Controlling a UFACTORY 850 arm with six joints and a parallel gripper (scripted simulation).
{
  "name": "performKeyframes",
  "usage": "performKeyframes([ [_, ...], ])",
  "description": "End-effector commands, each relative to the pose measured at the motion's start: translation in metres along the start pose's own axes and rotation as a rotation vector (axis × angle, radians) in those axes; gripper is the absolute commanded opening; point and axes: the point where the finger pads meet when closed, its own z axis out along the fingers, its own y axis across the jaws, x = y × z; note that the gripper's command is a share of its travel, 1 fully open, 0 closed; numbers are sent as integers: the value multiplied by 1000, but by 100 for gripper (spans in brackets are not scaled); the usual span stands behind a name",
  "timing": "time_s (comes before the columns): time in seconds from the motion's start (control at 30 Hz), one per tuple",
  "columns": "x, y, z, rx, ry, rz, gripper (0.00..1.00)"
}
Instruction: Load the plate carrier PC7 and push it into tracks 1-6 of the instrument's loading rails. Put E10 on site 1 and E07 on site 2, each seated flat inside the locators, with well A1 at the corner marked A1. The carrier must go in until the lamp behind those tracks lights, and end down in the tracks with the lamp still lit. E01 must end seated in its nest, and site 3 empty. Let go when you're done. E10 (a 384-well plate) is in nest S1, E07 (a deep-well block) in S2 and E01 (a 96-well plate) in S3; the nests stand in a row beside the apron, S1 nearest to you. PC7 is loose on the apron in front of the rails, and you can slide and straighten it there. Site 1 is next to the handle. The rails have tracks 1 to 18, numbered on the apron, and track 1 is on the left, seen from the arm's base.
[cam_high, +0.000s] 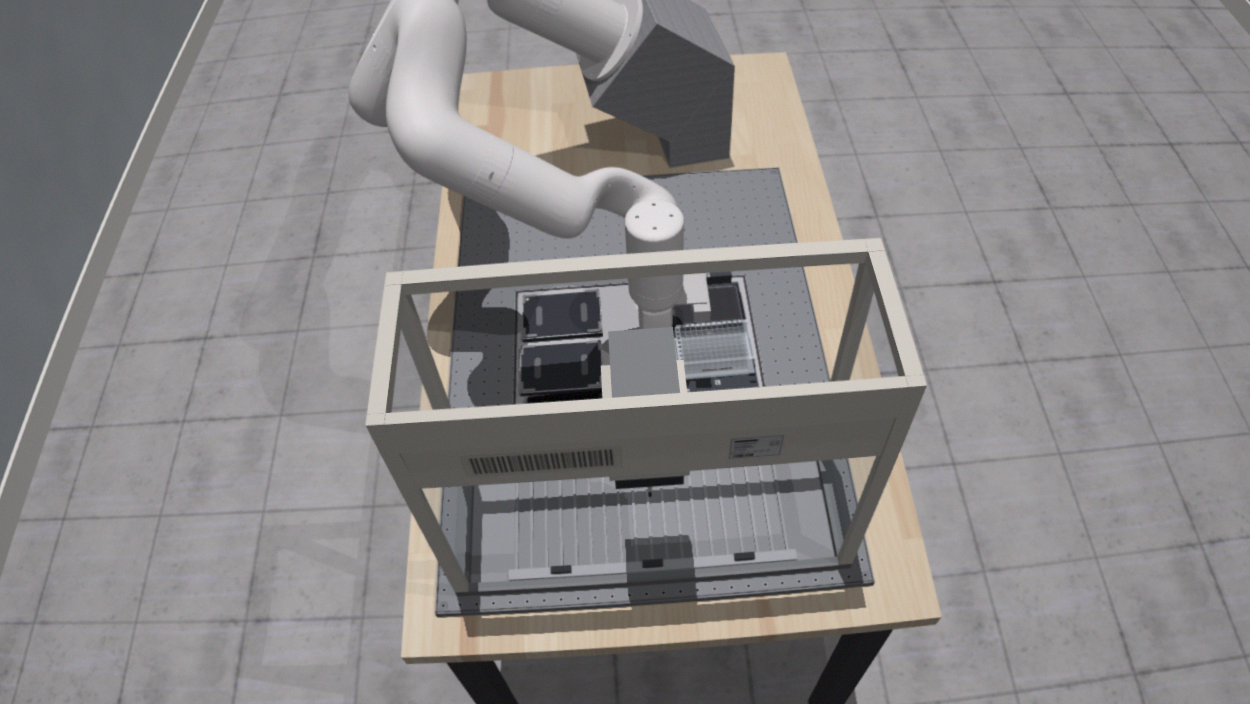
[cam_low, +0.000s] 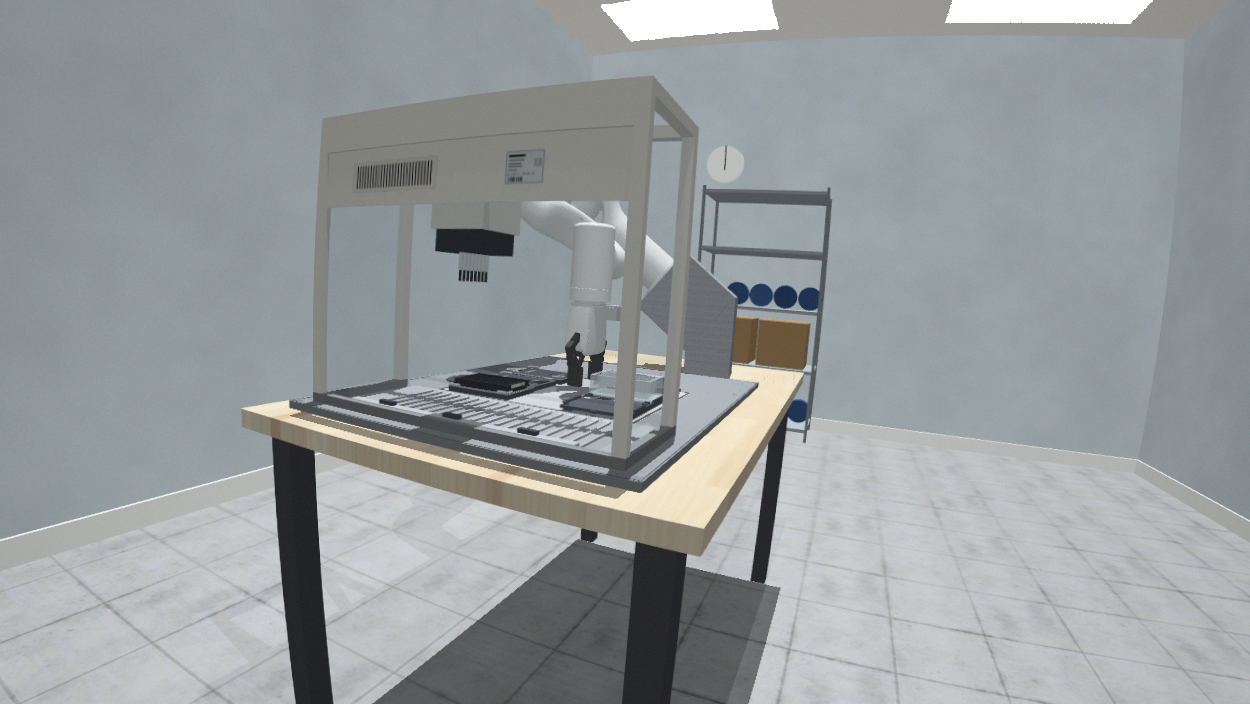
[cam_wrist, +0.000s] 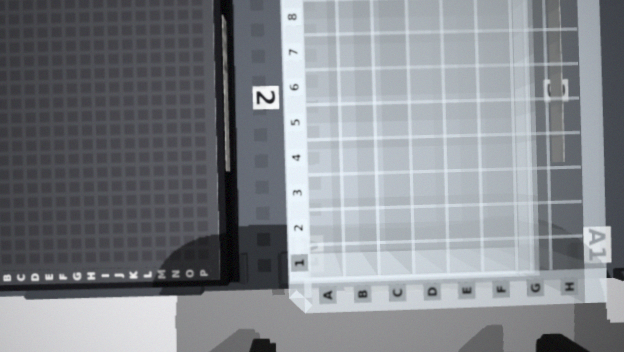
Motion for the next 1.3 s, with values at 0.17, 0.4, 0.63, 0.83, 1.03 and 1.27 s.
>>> performKeyframes([
  [0.17,0,1,4,-1,0,0,100],
  [0.4,0,1,9,-1,0,0,100],
  [0.63,0,1,14,-1,0,0,100],
  [0.83,0,1,16,-1,0,0,100],
  [1.03,0,1,18,-1,0,0,100],
  [1.27,0,1,18,-1,0,0,100],
])
